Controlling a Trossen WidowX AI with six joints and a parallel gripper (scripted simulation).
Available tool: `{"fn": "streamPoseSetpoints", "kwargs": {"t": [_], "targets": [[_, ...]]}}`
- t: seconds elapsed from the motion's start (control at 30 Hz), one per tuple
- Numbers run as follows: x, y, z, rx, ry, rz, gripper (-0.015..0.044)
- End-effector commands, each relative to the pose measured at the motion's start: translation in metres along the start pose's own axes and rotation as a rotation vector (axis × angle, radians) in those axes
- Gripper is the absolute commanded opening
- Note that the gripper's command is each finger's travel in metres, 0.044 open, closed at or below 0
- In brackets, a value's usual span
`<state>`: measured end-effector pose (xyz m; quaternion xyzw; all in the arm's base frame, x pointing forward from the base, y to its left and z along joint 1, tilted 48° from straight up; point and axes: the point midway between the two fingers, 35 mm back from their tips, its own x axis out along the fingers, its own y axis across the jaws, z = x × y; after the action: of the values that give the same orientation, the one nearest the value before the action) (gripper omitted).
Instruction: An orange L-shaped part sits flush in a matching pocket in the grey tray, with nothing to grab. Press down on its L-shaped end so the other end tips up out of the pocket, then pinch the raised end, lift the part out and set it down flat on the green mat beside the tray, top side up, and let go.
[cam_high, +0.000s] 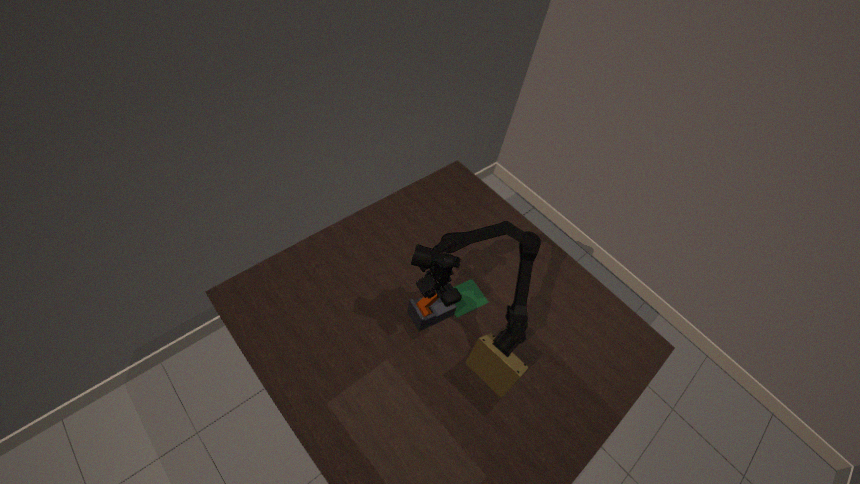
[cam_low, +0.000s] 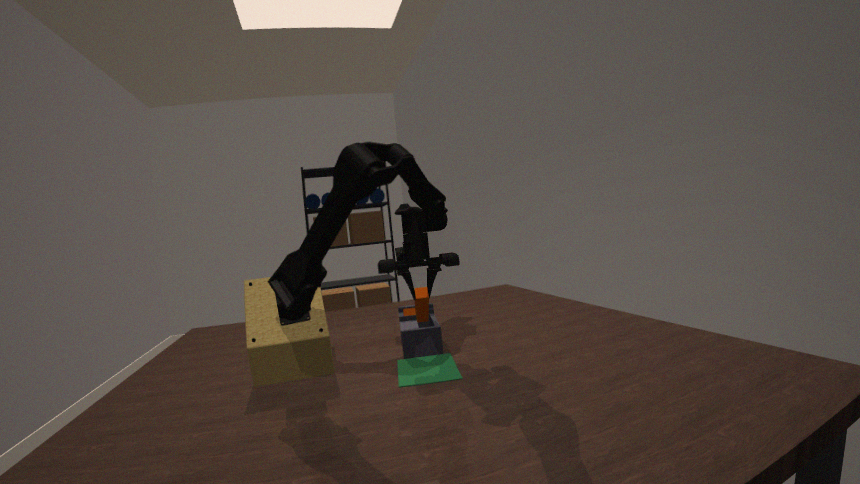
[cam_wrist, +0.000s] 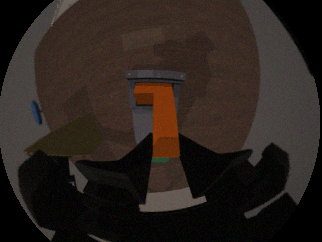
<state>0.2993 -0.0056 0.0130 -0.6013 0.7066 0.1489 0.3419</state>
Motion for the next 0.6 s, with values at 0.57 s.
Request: {"fn": "streamPoseSetpoints", "kwargs": {"t": [0.57], "targets": [[-0.036, -0.002, 0.001, 0.009, -0.013, -0.003, 0.0]]}}
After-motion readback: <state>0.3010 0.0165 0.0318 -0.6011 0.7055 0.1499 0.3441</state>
